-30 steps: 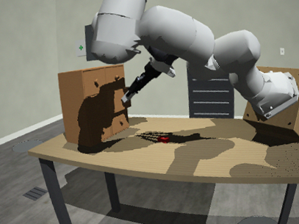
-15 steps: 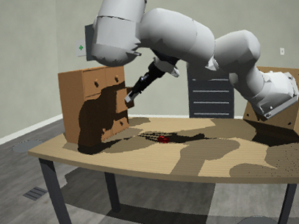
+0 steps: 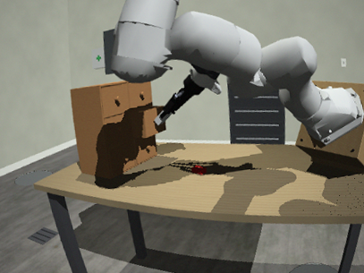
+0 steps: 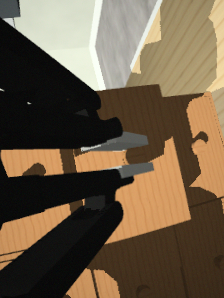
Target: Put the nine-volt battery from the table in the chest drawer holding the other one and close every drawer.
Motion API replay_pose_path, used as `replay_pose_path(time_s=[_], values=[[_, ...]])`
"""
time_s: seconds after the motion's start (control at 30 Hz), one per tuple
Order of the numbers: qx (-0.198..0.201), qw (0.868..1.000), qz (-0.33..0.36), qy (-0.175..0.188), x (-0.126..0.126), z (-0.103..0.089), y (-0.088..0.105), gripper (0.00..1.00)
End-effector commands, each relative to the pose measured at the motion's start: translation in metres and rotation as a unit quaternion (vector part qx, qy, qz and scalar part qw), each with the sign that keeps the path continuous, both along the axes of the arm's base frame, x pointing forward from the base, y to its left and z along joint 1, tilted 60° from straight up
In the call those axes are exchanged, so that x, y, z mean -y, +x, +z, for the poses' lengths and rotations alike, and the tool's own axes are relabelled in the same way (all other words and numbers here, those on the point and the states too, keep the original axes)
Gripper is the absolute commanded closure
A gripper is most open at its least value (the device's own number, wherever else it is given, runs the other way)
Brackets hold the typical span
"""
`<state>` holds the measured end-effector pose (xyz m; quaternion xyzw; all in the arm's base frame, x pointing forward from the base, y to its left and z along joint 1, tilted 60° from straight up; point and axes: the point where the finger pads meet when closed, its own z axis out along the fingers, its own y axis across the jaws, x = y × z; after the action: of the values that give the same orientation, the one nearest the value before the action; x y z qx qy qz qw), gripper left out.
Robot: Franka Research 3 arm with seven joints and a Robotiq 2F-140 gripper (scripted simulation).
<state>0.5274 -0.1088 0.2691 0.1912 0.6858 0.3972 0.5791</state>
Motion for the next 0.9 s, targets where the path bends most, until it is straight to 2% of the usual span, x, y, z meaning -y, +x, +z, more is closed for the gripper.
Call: replay_pose_path(time_s=[0.0,0.83,0.87], values=[[0.002,1.0,0.001,-0.004,-0.0008,-0.0005,-0.0027,0.92],[0.002,1.0,0.001,-0.004,-0.0012,-0.0011,-0.0042,0.92],[0.002,1.0,0.001,-0.004,-0.0012,-0.0011,-0.0042,0.9]])
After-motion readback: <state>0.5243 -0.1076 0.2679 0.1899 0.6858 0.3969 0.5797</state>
